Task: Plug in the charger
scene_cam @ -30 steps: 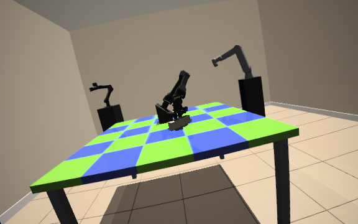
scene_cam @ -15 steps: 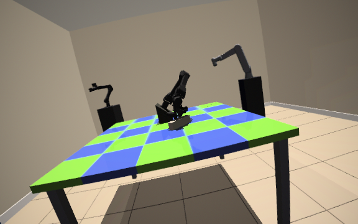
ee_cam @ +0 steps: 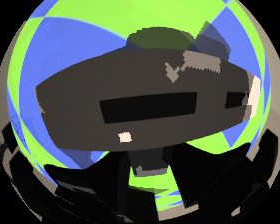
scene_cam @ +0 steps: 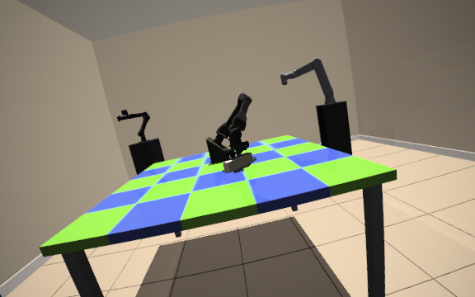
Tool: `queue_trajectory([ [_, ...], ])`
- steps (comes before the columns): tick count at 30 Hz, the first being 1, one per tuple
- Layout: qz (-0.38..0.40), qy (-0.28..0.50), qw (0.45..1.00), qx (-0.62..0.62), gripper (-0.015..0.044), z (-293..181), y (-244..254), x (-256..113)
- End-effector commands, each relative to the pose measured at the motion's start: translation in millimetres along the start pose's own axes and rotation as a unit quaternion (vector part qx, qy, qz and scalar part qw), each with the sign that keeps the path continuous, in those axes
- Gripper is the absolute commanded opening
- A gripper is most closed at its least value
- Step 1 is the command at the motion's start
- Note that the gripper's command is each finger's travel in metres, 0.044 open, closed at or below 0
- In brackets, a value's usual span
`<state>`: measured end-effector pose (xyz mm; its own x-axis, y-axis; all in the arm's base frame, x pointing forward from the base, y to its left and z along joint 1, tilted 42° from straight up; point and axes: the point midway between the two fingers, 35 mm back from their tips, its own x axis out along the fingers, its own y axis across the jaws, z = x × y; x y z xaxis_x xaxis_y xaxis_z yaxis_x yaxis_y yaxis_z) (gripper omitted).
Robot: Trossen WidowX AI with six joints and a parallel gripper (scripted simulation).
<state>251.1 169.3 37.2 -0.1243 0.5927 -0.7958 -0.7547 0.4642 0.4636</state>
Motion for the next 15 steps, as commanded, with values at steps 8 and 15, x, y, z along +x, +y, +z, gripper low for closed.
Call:
queue_trajectory([
  [8,0.002,-0.023,1.000,-0.016,0.0000,12.0,1.1,-1.5],
  [15,0.001,-0.002,1.000,-0.001,0.0000,-0.4,-0.1,0.3],
])
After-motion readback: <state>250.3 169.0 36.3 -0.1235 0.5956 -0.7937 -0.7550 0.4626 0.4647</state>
